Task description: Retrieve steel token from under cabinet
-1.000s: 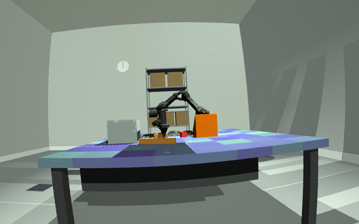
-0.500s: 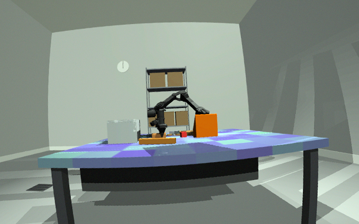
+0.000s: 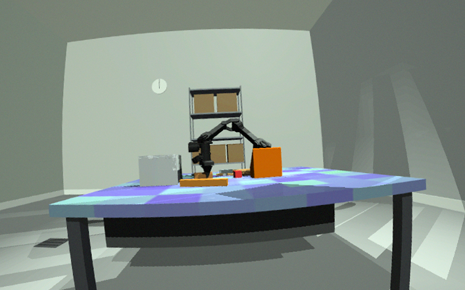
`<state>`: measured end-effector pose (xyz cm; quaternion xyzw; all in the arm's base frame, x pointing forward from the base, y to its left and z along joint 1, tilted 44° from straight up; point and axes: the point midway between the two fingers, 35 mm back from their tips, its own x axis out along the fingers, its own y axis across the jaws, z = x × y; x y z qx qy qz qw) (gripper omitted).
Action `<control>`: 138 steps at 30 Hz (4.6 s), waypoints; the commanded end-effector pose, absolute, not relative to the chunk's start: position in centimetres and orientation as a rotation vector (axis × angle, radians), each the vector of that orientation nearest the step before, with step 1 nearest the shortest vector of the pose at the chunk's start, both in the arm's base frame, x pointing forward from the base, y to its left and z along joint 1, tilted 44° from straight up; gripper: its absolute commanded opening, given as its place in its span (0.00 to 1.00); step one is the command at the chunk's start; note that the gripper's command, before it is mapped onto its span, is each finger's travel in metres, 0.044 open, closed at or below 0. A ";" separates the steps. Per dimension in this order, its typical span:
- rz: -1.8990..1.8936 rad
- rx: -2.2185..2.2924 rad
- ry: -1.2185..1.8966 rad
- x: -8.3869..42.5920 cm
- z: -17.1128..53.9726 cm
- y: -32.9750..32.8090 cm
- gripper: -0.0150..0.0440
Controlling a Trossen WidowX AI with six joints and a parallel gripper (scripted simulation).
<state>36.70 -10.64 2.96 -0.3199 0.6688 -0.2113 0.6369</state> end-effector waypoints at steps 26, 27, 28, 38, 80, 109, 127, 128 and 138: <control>-0.487 -0.728 1.520 39.5 2.9 -10.4 0.25; -0.487 -0.728 1.520 39.6 2.9 -10.4 0.25; -0.487 -0.728 1.520 39.7 2.9 -10.4 0.25; -0.487 -0.728 1.520 40.5 2.8 -10.3 0.25; -0.486 -0.726 1.520 40.9 0.0 -7.6 0.25; -0.486 -0.727 1.521 39.2 0.3 -7.9 0.25; -0.486 -0.727 1.522 37.6 0.5 -8.2 0.25; -0.486 -0.727 1.522 37.5 0.5 -8.2 0.25; -0.486 -0.728 1.522 36.5 0.6 -8.4 0.25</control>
